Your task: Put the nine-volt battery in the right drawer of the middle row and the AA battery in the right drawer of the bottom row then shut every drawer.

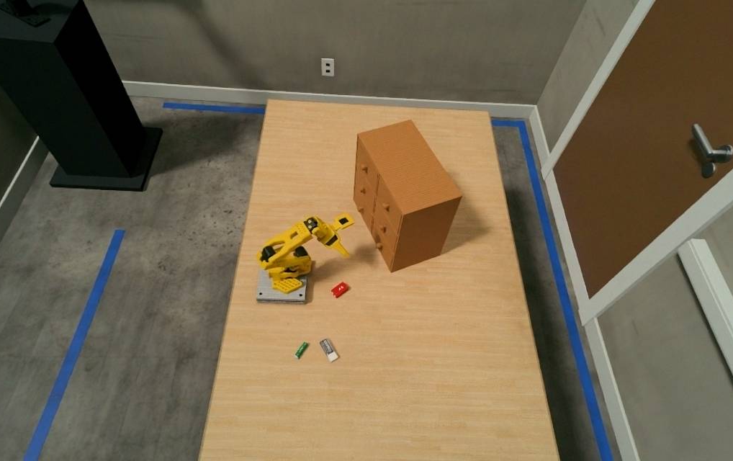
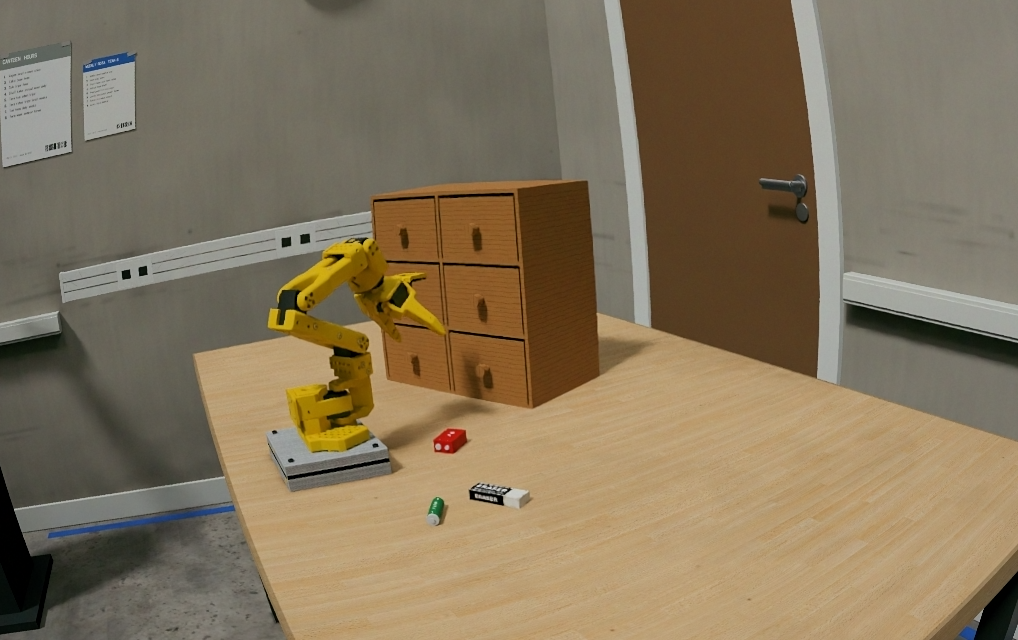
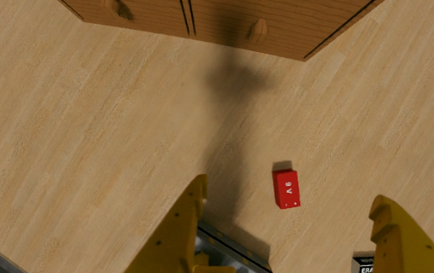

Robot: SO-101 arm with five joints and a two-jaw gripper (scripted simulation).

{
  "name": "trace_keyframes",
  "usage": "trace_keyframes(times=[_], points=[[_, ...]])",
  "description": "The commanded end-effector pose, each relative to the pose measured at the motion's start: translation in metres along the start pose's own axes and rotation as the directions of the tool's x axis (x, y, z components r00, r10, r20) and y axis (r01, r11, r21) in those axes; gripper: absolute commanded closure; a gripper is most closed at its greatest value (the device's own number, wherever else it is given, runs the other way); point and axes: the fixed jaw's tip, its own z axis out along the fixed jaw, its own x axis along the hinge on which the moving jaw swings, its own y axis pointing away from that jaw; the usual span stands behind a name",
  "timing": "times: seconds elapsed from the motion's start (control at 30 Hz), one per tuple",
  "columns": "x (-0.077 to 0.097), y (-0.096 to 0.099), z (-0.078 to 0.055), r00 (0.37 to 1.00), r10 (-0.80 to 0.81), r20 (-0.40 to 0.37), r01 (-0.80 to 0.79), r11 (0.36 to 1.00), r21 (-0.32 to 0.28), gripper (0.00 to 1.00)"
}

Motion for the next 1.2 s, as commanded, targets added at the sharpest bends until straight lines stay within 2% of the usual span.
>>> trace_keyframes(times=[0.0,0.23,0.47,0.73,0.8,0.93,1.17], points=[[-0.001,0.002,-0.001,1.0,-0.001,-0.001,0.001,1.0,-0.006,0.5],[-0.001,0.002,-0.001,1.0,-0.001,-0.001,0.001,1.0,-0.006,0.5],[-0.038,-0.006,-0.011,0.966,0.048,0.256,-0.054,0.998,0.017,0.57],[-0.075,-0.017,-0.034,0.845,0.081,0.529,-0.114,0.993,0.03,0.64],[-0.075,-0.017,-0.034,0.845,0.081,0.529,-0.114,0.993,0.03,0.64],[-0.091,-0.022,-0.05,0.761,0.087,0.643,-0.139,0.99,0.031,0.68],[-0.091,-0.022,-0.05,0.761,0.087,0.643,-0.139,0.99,0.031,0.75]])
